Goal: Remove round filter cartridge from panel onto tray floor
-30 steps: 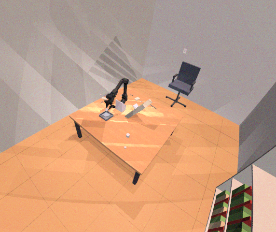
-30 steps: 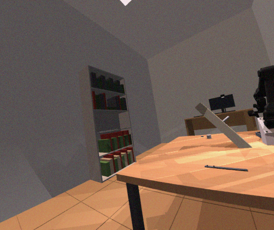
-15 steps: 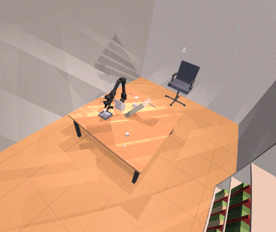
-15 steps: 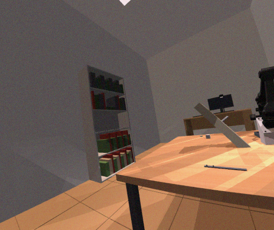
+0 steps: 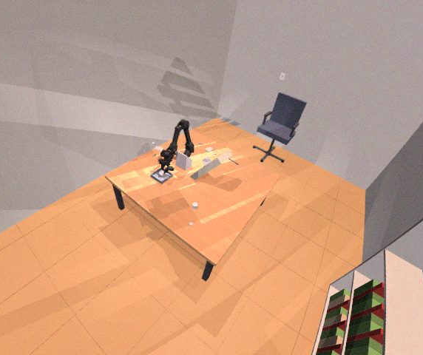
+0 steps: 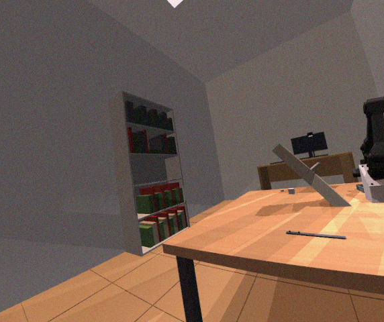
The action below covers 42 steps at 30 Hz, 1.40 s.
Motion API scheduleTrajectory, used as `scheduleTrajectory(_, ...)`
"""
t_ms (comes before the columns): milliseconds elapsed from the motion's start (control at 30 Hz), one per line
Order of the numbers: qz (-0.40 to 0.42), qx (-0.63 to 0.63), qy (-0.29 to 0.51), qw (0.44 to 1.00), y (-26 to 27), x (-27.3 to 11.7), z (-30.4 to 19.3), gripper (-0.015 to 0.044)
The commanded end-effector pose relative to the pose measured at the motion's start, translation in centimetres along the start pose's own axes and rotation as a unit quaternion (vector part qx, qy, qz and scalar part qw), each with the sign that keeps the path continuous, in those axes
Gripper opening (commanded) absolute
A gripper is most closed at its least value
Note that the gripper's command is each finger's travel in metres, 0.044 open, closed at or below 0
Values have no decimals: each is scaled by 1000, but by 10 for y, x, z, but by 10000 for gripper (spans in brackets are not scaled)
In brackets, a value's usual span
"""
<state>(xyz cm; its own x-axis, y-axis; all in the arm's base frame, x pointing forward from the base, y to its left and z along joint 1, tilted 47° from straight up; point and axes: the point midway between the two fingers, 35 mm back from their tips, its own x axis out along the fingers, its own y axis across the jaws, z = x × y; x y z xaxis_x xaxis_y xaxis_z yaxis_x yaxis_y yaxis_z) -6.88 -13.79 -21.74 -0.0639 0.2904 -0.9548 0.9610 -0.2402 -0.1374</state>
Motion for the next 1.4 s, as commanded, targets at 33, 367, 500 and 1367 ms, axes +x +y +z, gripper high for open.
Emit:
scheduleTrajectory(33, 0, 0, 0, 1000, 0, 0, 0, 79)
scheduleTrajectory(367, 0, 0, 0, 1000, 0, 0, 0, 341)
scheduleTrajectory(500, 0, 0, 0, 1000, 0, 0, 0, 440)
scheduleTrajectory(1367, -2, -3, -5, 1000, 0, -49, 33, 440)
